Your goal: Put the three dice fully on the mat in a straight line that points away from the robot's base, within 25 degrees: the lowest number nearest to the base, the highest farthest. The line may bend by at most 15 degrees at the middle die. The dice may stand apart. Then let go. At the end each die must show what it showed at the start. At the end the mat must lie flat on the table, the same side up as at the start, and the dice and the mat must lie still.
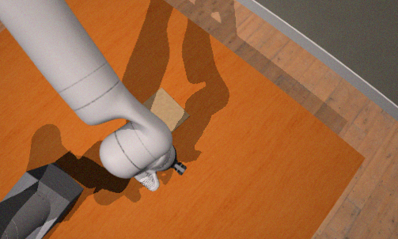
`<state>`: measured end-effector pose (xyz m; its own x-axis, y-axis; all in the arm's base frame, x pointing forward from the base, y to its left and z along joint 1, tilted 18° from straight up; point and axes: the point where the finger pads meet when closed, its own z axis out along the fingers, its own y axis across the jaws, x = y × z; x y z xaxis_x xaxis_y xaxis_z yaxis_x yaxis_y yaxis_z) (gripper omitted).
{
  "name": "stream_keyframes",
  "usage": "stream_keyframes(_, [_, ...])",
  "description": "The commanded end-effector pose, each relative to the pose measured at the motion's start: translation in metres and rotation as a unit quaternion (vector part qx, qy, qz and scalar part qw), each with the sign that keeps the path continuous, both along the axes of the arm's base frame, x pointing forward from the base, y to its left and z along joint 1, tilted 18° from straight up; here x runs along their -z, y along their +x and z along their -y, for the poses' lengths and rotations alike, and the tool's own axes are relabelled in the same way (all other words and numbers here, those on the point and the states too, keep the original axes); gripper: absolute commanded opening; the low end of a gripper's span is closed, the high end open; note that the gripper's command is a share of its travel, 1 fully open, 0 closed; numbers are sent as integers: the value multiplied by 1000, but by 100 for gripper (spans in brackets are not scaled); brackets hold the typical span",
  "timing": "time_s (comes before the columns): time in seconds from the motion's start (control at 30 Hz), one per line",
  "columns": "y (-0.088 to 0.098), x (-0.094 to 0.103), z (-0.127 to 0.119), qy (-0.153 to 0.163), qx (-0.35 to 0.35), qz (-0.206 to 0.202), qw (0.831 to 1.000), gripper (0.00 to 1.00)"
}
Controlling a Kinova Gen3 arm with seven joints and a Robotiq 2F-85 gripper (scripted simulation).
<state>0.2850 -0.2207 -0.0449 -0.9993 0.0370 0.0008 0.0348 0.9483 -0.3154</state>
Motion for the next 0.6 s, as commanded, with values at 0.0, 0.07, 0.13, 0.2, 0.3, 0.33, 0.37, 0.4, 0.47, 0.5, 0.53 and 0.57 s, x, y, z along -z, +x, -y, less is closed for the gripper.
stream_keyframes(0.0, [-3,4,3,-1,2,-3,1000,35])
stream_keyframes(0.07, [-3,7,4,-1,2,-3,1000,35])
stream_keyframes(0.13, [-3,9,4,-1,2,-3,1000,35])
stream_keyframes(0.2, [-3,11,5,-1,2,-3,1000,35])
stream_keyframes(0.3, [-3,12,5,-1,2,-3,1000,35])
stream_keyframes(0.33, [-3,12,5,-1,2,-3,1000,35])
stream_keyframes(0.37, [-3,12,5,-1,2,-3,1000,35])
stream_keyframes(0.4, [-3,12,5,-1,2,-3,1000,35])
stream_keyframes(0.47, [-3,13,5,-1,2,-3,1000,35])
stream_keyframes(0.5, [-3,13,5,-1,2,-3,1000,35])
stream_keyframes(0.53, [-3,13,5,-1,2,-3,1000,35])
stream_keyframes(0.57, [-3,13,5,-1,2,-3,1000,35])
